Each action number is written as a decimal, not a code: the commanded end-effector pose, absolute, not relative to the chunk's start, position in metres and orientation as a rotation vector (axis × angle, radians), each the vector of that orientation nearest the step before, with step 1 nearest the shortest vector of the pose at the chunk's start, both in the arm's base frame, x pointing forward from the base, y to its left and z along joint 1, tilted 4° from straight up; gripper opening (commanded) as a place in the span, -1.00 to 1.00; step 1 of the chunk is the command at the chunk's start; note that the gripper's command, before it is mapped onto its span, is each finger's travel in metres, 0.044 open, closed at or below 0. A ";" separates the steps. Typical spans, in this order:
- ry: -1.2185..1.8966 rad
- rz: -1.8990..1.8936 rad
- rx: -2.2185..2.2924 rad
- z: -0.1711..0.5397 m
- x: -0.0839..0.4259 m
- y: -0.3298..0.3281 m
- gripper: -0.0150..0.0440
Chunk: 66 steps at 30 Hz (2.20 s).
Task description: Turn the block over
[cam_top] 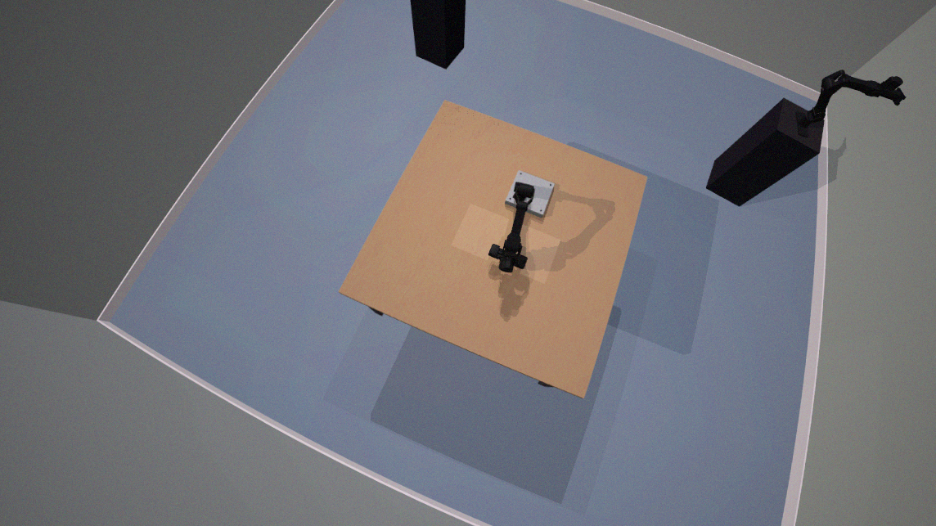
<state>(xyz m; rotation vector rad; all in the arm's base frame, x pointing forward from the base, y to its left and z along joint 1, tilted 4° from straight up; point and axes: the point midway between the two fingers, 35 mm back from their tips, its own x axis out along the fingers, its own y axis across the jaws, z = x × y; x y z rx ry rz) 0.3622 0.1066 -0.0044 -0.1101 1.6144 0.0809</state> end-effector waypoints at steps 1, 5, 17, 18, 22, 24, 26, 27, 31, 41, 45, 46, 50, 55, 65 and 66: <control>1.603 0.081 -0.114 0.017 0.365 0.107 -0.45; 1.603 0.081 -0.114 0.022 0.365 0.107 -0.49; 1.459 0.089 -0.113 0.015 0.368 0.108 -0.49; 1.444 0.090 -0.113 0.014 0.368 0.108 -0.49; 1.384 0.093 -0.111 0.013 0.368 0.109 -0.49; 1.354 0.094 -0.110 0.012 0.368 0.109 -0.49; 1.324 0.096 -0.108 0.011 0.368 0.109 -0.49; 1.308 0.096 -0.107 0.011 0.368 0.109 -0.49; 1.248 0.098 -0.103 0.011 0.367 0.109 -0.49; 1.098 0.102 -0.089 0.012 0.363 0.108 -0.49; 1.039 0.103 -0.082 0.014 0.360 0.107 -0.49; 1.027 0.103 -0.081 0.014 0.359 0.106 -0.49; 1.017 0.104 -0.080 0.014 0.358 0.106 -0.49; 0.964 0.108 -0.079 0.006 0.364 0.108 -0.49; 0.816 0.116 -0.076 -0.013 0.373 0.112 -0.49; 0.801 0.117 -0.075 -0.015 0.373 0.112 -0.49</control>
